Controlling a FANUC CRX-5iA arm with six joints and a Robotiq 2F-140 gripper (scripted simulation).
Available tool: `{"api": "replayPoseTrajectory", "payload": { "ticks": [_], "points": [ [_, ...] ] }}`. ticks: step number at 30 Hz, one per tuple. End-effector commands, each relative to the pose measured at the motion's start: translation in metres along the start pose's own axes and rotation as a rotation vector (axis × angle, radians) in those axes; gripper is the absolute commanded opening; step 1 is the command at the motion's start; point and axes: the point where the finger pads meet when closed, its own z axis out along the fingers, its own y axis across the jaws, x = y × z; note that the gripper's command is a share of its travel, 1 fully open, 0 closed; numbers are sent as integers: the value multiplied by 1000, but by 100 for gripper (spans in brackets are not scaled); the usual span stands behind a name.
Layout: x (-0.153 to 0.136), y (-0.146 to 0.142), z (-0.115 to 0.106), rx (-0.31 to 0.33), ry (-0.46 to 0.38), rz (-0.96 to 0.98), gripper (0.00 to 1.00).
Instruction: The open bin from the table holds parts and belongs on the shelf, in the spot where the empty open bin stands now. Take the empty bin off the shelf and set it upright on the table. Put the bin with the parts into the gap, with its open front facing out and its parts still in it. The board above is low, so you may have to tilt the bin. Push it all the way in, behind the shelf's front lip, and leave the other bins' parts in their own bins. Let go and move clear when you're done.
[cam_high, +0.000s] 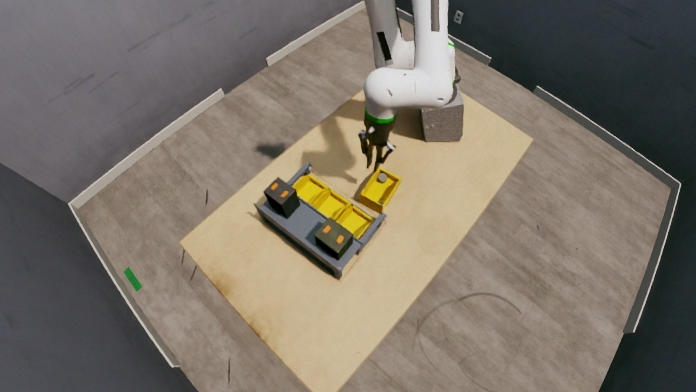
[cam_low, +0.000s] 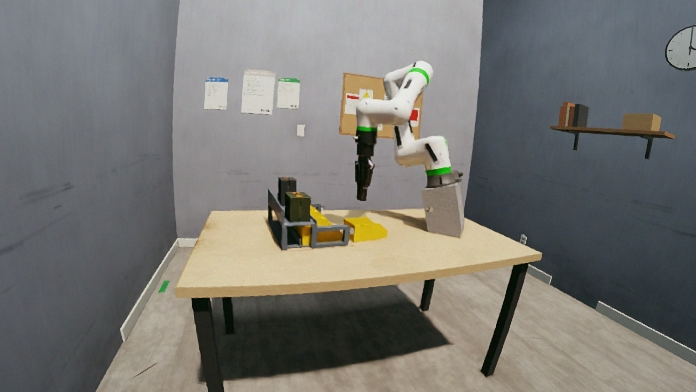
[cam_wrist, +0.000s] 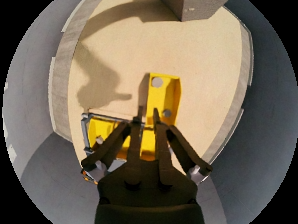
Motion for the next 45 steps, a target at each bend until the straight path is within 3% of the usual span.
{"api": "replayPoseTrajectory", "payload": {
  "ticks": [1,30,45],
  "points": [
    [-1,0,-1,0,-1,0,24],
    [-1,0,0,0,-1,0,24],
    [-1,0,14,0,-1,0,24]
  ]
}}
